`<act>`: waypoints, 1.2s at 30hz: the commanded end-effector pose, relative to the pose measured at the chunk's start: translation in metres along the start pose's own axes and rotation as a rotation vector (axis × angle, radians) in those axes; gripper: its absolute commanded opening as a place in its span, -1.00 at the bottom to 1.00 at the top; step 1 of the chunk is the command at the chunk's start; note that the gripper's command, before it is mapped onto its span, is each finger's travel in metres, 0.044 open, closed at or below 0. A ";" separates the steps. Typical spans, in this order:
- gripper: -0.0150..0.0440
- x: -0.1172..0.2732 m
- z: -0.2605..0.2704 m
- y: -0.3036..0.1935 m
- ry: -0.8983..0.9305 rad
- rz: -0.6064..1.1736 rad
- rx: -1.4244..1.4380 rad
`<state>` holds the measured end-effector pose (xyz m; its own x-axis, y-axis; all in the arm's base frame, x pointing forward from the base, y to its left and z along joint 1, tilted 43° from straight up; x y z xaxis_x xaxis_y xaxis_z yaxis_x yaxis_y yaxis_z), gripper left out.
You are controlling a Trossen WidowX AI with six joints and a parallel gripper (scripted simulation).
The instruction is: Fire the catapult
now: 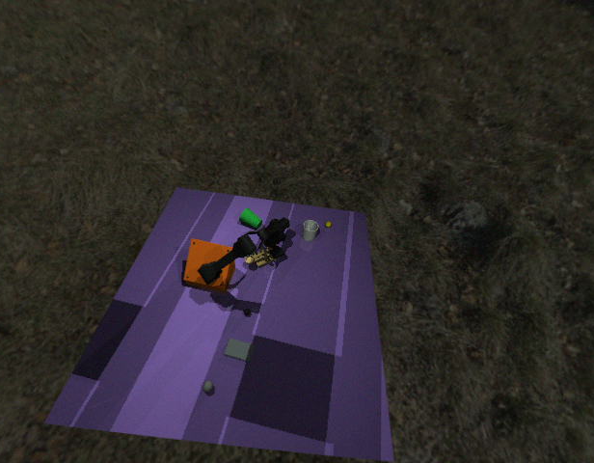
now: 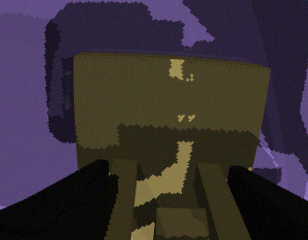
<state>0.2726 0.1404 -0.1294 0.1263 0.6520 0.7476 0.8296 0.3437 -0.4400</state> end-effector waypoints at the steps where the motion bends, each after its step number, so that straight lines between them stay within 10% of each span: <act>1: 0.40 0.001 0.000 0.000 0.000 -0.002 -0.002; 8: 1.00 0.041 0.000 0.004 0.003 -0.003 0.000; 12: 1.00 0.098 0.001 -0.001 0.004 -0.001 0.002; 28: 0.91 0.128 -0.002 -0.004 0.001 -0.001 0.009; 36: 0.53 0.115 -0.133 -0.047 0.059 -0.050 -0.172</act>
<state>0.3141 0.1513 0.0158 0.1225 0.6106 0.7824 0.8835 0.2921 -0.3663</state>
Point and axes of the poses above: the point midway between the two fingers, 35 mm back from their tips, its own x axis back along the fingers, its own z axis across the jaws, y = z × x, the point moved 6 cm from there along x, back along the fingers, and after that the axes turned 1 degree about -x, right-handed, at the moved point
